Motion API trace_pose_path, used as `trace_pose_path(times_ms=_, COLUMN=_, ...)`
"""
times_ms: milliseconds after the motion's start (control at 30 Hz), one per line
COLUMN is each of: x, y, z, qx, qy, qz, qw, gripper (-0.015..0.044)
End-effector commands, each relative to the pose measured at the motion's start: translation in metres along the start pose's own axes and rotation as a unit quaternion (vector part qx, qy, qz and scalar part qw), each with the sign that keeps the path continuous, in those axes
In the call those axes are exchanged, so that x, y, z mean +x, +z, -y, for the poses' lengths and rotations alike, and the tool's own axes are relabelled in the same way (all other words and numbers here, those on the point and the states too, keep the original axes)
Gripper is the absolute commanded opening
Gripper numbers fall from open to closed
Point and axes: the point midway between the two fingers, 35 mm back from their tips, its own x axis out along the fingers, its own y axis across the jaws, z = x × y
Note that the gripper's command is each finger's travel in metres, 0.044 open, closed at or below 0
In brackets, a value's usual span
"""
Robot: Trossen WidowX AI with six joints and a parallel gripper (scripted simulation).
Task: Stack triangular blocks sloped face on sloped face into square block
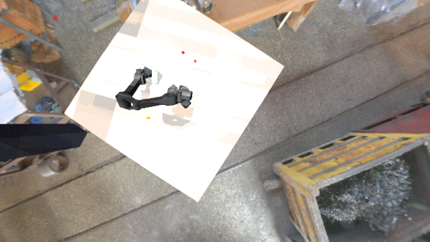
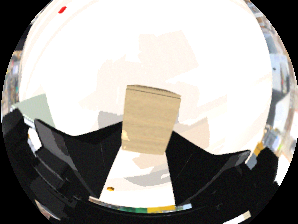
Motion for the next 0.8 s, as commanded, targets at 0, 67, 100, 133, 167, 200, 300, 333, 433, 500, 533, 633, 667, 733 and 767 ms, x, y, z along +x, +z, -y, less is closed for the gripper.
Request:
trace_pose_path(times_ms=0, x=0.0006, y=-0.0001, z=0.0002, qx=-0.003, qy=-0.001, qz=-0.002, qw=1.0, gripper=0.0)
trace_pose_path(times_ms=67, x=0.0007, y=0.0, z=0.0002, qx=-0.003, qy=-0.001, qz=-0.002, qw=1.0, gripper=0.0)
trace_pose_path(times_ms=100, x=0.0008, y=0.0, z=0.0002, qx=-0.003, qy=-0.001, qz=-0.002, qw=1.0, gripper=0.0)
trace_pose_path(times_ms=133, x=0.0009, y=0.0, z=0.0002, qx=-0.003, qy=-0.001, qz=-0.002, qw=1.0, gripper=0.0)
trace_pose_path(times_ms=167, x=0.001, y=0.0001, z=0.0002, qx=-0.003, qy=-0.001, qz=-0.002, qw=1.0, gripper=0.0)
trace_pose_path(times_ms=200, x=0.0011, y=0.0001, z=0.0002, qx=-0.003, qy=-0.001, qz=-0.002, qw=1.0, gripper=0.0)
trace_pose_path(times_ms=300, x=0.0015, y=0.0003, z=0.0002, qx=-0.003, qy=-0.001, qz=-0.002, qw=1.0, gripper=0.0)
trace_pose_path(times_ms=333, x=0.0017, y=0.0004, z=0.0002, qx=-0.003, qy=-0.001, qz=-0.002, qw=1.0, gripper=0.0)
trace_pose_path(times_ms=433, x=0.0021, y=0.0006, z=0.0002, qx=-0.003, qy=-0.001, qz=-0.002, qw=1.0, gripper=0.0)
trace_pose_path(times_ms=500, x=0.0024, y=0.0007, z=0.0002, qx=-0.003, qy=-0.002, qz=-0.002, qw=1.0, gripper=0.0)
trace_pose_path(times_ms=533, x=0.0015, y=0.0005, z=0.0, qx=0.0, qy=0.0, qz=0.0, qw=1.0, gripper=0.0)
trace_pose_path(times_ms=633, x=0.0015, y=0.0005, z=0.0, qx=0.0, qy=0.0, qz=0.0, qw=1.0, gripper=0.0)
trace_pose_path(times_ms=667, x=0.0015, y=0.0005, z=0.0, qx=-0.001, qy=-0.001, qz=0.0, qw=1.0, gripper=0.0)
trace_pose_path(times_ms=733, x=0.0018, y=0.0006, z=0.0, qx=-0.002, qy=-0.002, qz=-0.001, qw=1.0, gripper=0.0)
trace_pose_path(times_ms=767, x=0.002, y=0.0006, z=0.0001, qx=-0.003, qy=-0.002, qz=-0.002, qw=1.0, gripper=0.0)
